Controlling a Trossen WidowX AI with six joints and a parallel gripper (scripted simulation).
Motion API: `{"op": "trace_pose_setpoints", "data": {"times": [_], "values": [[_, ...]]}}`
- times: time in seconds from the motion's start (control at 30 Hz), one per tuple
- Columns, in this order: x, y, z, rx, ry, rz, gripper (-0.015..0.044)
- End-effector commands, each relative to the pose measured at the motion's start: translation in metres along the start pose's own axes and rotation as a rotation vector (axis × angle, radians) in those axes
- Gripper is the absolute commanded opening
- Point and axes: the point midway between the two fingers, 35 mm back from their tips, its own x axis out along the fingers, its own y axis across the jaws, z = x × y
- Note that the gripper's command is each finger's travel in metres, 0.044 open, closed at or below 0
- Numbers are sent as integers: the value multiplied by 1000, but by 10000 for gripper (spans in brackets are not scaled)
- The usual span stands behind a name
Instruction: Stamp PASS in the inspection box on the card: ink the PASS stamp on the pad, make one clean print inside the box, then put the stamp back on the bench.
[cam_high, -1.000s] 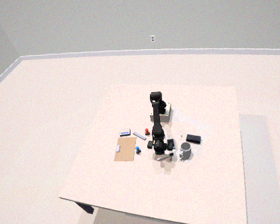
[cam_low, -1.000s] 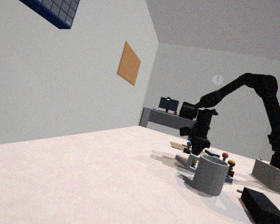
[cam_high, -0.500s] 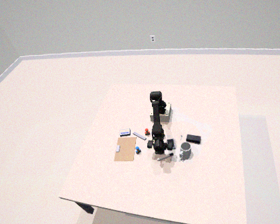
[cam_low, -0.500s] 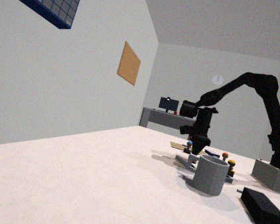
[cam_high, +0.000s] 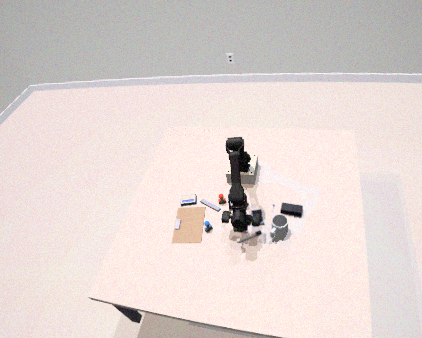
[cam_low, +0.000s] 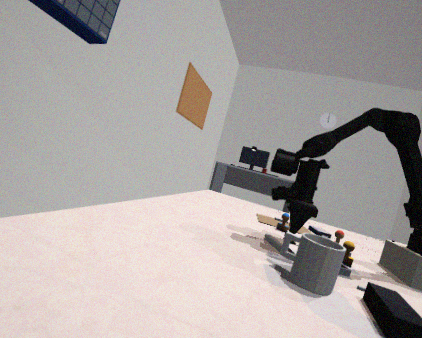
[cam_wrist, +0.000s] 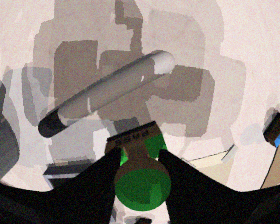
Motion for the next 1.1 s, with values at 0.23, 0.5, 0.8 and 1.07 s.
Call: {"op": "trace_pose_setpoints", "data": {"times": [0.23, 0.5, 0.8, 1.07], "values": [[-6, 0, 1, -3, -2, 2, 0], [-10, -1, 1, -3, -2, 2, 0], [-14, -1, 1, -3, -2, 3, 0], [-18, -1, 1, -3, -2, 3, 0]]}}
